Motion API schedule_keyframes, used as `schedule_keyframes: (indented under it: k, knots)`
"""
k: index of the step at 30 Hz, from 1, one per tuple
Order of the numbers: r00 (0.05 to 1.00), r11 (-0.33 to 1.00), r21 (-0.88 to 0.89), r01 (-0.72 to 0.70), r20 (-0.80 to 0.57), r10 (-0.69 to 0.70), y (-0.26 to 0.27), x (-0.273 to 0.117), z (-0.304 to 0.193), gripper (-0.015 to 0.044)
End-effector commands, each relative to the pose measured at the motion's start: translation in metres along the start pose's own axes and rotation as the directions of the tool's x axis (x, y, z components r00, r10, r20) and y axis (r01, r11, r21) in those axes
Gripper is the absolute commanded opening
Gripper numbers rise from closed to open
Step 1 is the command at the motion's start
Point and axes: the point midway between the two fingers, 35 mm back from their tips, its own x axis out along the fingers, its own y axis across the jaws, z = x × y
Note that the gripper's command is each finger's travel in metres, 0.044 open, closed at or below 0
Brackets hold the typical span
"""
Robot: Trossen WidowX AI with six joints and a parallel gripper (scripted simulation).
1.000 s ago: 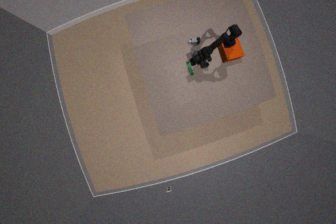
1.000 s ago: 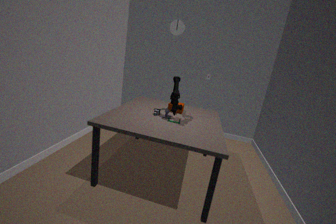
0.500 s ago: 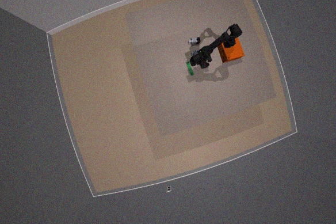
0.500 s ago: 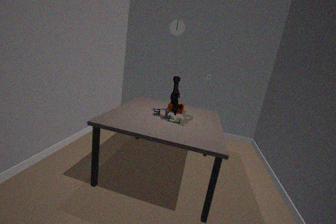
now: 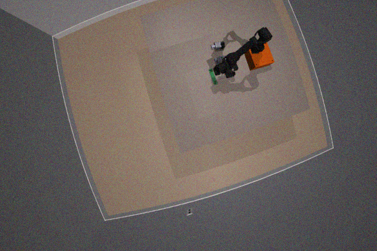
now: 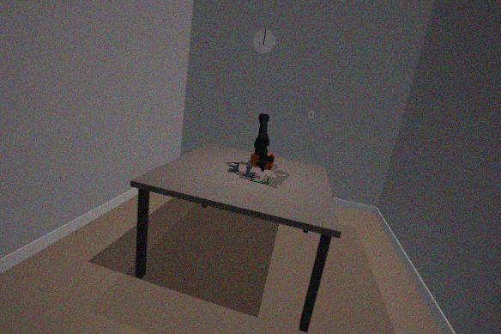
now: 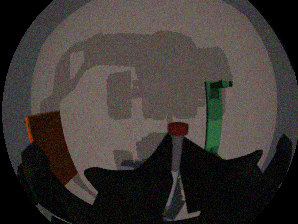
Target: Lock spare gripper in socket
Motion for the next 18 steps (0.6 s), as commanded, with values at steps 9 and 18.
schedule_keyframes:
  k: [9, 18]
  knots:
    - [1.0, 1.0, 0.001, -0.001, -0.002, 0.001, 0.0, 0.002, 0.009, 0.0]
    - [1.0, 1.0, 0.0, -0.001, -0.003, 0.001, 0.001, 0.003, 0.016, 0.0]
